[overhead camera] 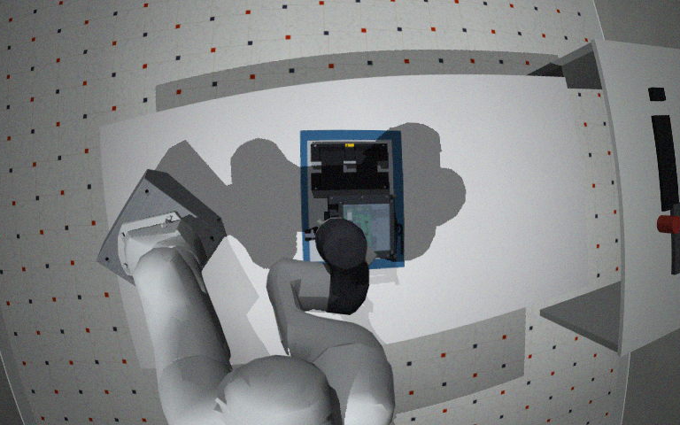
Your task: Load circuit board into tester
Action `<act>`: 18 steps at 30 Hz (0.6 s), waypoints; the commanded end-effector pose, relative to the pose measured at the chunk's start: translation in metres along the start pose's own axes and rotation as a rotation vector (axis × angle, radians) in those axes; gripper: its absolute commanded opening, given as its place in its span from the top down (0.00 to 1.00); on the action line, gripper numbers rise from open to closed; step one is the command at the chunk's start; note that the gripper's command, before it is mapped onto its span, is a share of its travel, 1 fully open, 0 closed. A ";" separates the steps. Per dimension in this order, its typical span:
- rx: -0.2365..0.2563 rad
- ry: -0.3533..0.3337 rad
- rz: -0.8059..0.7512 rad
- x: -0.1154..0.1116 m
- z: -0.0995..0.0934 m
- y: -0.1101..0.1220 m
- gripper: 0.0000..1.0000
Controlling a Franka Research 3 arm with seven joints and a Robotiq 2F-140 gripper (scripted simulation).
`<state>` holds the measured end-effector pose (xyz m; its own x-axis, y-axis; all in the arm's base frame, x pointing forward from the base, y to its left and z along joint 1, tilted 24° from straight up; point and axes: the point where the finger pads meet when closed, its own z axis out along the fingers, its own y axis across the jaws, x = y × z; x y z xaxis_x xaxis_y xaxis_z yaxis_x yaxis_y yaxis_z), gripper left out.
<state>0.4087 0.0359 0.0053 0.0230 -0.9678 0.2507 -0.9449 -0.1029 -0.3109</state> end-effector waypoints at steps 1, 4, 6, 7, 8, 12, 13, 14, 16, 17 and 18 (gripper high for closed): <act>-0.001 0.001 0.009 0.001 0.002 0.000 1.00; -0.001 0.001 0.009 0.001 0.003 0.000 1.00; -0.001 0.001 0.009 0.002 0.003 0.000 1.00; -0.001 0.001 0.009 0.002 0.003 0.000 1.00; -0.001 0.001 0.009 0.002 0.003 0.000 1.00; 0.000 0.001 0.009 0.002 0.004 0.000 1.00; 0.000 0.001 0.009 0.002 0.004 0.000 1.00; 0.000 0.001 0.009 0.002 0.004 0.000 1.00; 0.000 0.001 0.009 0.002 0.004 0.000 1.00; 0.000 0.001 0.009 0.002 0.004 0.000 1.00; 0.000 0.001 0.009 0.002 0.004 0.000 1.00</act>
